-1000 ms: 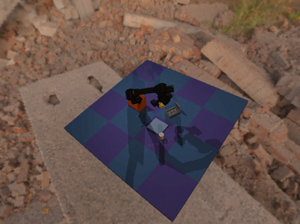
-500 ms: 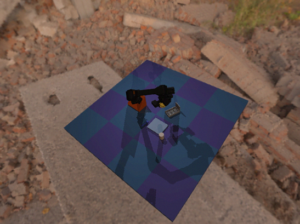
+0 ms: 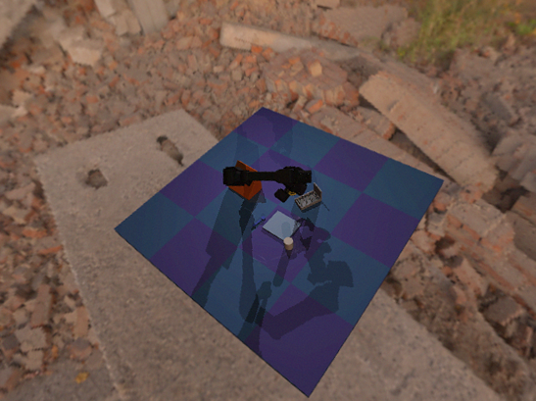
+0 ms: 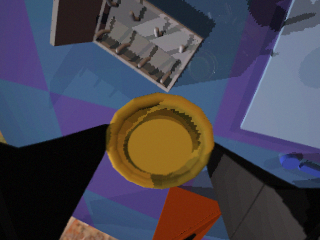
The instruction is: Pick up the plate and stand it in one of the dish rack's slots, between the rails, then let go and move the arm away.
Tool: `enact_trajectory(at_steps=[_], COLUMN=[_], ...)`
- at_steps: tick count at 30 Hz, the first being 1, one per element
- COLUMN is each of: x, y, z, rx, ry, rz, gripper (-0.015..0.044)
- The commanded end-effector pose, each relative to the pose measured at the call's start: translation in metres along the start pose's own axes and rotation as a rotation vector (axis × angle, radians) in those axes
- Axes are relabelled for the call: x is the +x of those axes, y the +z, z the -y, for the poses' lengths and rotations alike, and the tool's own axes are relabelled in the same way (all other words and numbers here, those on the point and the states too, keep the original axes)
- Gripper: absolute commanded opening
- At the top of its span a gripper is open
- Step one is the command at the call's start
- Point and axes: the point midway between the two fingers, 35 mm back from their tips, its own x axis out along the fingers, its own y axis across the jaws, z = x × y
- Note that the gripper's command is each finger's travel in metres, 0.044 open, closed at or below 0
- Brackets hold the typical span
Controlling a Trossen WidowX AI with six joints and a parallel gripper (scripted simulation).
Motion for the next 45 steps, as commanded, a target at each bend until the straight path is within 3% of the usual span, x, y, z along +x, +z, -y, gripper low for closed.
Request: enact_trajectory(at_steps=[1, 23, 45], x=[0.01, 0.053, 0.074], y=[0.001, 0.008, 0.017], z=[-0.001, 0.002, 0.009], rx=[-0.083, -0.477, -0.843], ry=[0.083, 0.468, 0.725], rz=[-0.023, 0.06, 0.458], gripper=[0.0, 0.0, 0.0])
